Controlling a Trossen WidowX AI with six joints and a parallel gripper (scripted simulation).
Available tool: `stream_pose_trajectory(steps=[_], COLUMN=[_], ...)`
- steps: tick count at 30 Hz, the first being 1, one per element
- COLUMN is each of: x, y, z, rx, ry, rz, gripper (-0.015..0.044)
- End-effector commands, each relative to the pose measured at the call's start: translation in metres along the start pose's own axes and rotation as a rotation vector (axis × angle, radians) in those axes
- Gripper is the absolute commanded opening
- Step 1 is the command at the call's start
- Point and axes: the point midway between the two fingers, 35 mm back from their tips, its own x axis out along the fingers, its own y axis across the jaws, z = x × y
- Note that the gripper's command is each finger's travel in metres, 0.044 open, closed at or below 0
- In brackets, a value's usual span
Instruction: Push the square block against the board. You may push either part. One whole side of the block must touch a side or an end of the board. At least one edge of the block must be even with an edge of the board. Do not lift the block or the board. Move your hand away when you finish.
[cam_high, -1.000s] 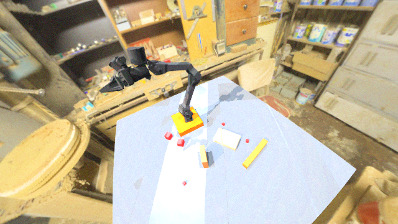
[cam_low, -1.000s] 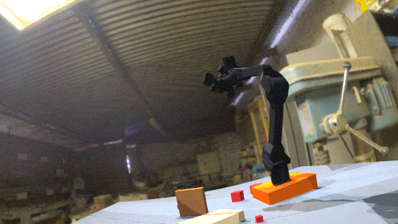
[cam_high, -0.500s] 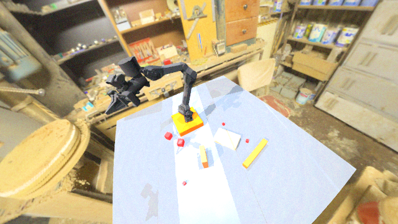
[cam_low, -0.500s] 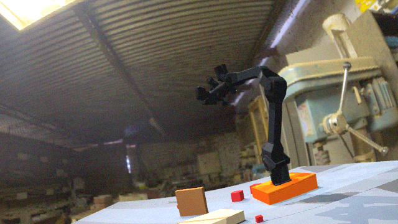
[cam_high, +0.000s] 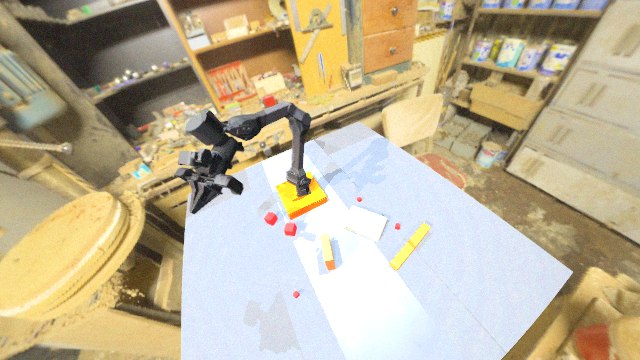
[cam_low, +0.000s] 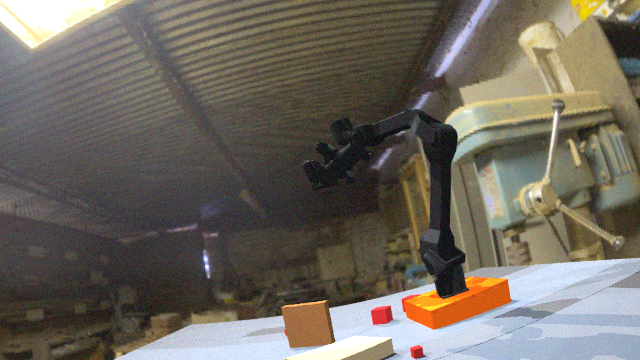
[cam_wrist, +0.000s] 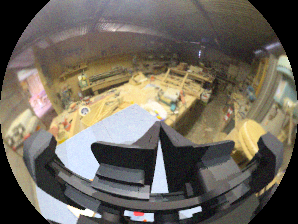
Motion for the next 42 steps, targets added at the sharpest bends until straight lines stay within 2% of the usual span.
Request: stream_pose_trajectory(steps=[1,20,42], x=[0.010,0.044,0.050], y=[0.009,0.068,0.136], z=[-0.012,-0.080,-0.162], rx=[-0.060,-0.402,-0.915], ry=[0.055,0.311,0.558], rz=[0.024,0.214,0.544], gripper=[0.0000,0.0000,0.0000])
